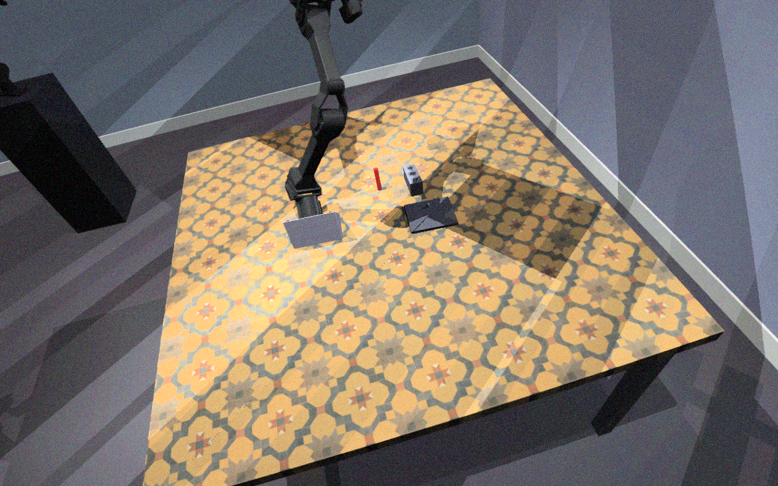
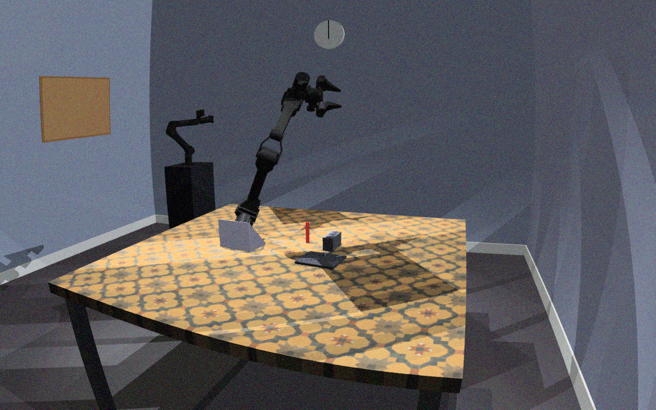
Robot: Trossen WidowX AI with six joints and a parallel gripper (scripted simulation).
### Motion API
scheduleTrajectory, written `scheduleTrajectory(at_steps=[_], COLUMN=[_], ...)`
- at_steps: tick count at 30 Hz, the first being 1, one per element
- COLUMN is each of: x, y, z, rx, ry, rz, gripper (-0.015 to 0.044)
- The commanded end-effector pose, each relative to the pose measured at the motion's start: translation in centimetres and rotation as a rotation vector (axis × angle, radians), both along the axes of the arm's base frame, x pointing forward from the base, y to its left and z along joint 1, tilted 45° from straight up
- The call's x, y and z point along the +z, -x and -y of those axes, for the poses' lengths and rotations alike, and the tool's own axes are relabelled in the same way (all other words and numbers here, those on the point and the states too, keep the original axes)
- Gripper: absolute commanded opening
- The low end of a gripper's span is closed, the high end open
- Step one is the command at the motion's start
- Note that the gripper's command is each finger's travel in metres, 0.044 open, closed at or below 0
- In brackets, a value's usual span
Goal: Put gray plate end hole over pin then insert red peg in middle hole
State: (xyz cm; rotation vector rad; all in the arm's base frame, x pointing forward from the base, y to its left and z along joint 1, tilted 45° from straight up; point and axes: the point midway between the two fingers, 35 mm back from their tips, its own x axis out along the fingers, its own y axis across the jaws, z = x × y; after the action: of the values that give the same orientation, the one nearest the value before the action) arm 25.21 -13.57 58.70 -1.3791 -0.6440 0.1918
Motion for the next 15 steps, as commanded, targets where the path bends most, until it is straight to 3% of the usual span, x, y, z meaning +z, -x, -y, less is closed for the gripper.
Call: scheduleTrajectory(at_steps=[1,15], x=[0.0,6.4], y=[0.0,11.5], z=[0.0,-8.1], rx=[0.0,-0.153], ry=[0.0,0.165], rz=[0.0,0.385], gripper=[0.0426,0.044])
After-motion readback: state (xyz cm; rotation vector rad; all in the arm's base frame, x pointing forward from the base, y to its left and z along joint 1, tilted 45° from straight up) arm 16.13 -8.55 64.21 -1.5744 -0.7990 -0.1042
